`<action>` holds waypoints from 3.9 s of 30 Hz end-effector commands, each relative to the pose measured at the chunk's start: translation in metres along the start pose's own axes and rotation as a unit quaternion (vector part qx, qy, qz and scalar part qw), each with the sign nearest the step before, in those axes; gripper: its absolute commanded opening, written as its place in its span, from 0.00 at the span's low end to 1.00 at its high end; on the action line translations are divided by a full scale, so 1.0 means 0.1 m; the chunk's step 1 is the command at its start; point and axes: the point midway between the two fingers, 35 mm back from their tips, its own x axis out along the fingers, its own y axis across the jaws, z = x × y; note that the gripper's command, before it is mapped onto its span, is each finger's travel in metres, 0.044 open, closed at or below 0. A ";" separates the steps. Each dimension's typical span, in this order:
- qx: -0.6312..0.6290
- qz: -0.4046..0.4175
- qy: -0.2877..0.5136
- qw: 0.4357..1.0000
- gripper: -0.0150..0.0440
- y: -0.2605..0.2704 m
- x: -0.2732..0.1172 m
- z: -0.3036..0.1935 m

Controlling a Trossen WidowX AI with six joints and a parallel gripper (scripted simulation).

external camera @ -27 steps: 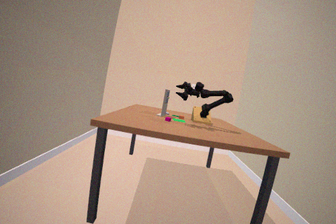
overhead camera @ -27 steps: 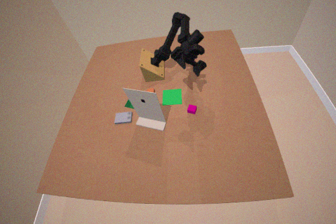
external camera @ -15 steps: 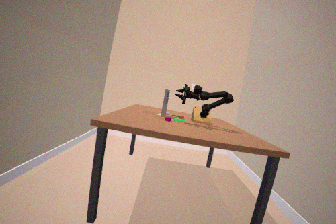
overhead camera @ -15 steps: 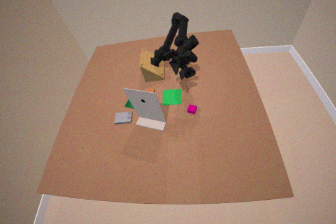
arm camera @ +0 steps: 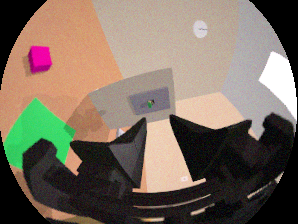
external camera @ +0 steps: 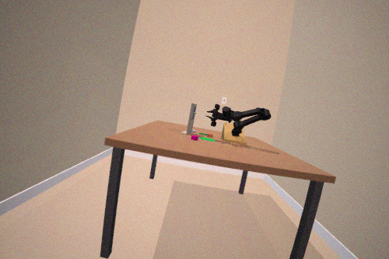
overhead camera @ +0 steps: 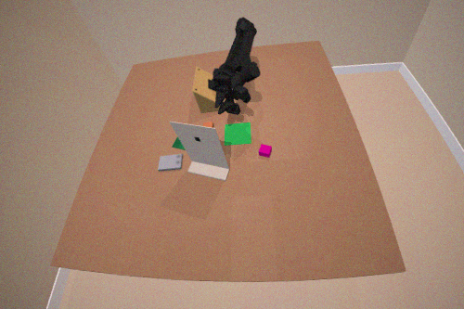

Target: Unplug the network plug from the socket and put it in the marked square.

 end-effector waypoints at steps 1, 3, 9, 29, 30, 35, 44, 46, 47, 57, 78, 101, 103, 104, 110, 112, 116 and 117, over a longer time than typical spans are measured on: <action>-0.058 -0.006 0.041 0.997 0.52 0.09 -0.01 -0.29; -0.060 -0.007 0.043 0.997 0.52 0.09 -0.01 -0.31; -0.060 -0.007 0.043 0.997 0.52 0.09 0.00 -0.30; -0.060 -0.007 0.043 0.997 0.52 0.09 0.43 -0.20; -0.060 -0.007 0.042 0.997 0.52 0.09 0.45 -0.20; -0.060 -0.008 0.042 0.997 0.52 0.10 0.56 -0.20; -0.060 -0.008 0.042 0.997 0.52 0.09 0.63 -0.18; -0.060 -0.008 0.042 0.997 0.52 0.09 0.65 -0.18; -0.060 -0.008 0.042 0.997 0.52 0.09 0.66 -0.17; -0.060 -0.008 0.042 0.997 0.52 0.09 0.77 -0.15; -0.060 -0.008 0.041 0.997 0.52 0.09 0.99 -0.11; -0.060 -0.009 0.041 0.997 0.46 0.10 1.17 -0.09; -0.060 -0.009 0.041 0.997 0.44 0.10 1.17 -0.09; -0.060 -0.009 0.041 0.997 0.43 0.10 1.17 -0.09; -0.060 -0.009 0.041 0.997 0.36 0.10 1.17 -0.09; -0.060 -0.009 0.041 0.997 0.34 0.10 1.17 -0.09; -0.060 -0.009 0.041 0.997 0.29 0.10 1.17 -0.09; -0.060 -0.009 0.041 0.997 0.28 0.10 1.17 -0.09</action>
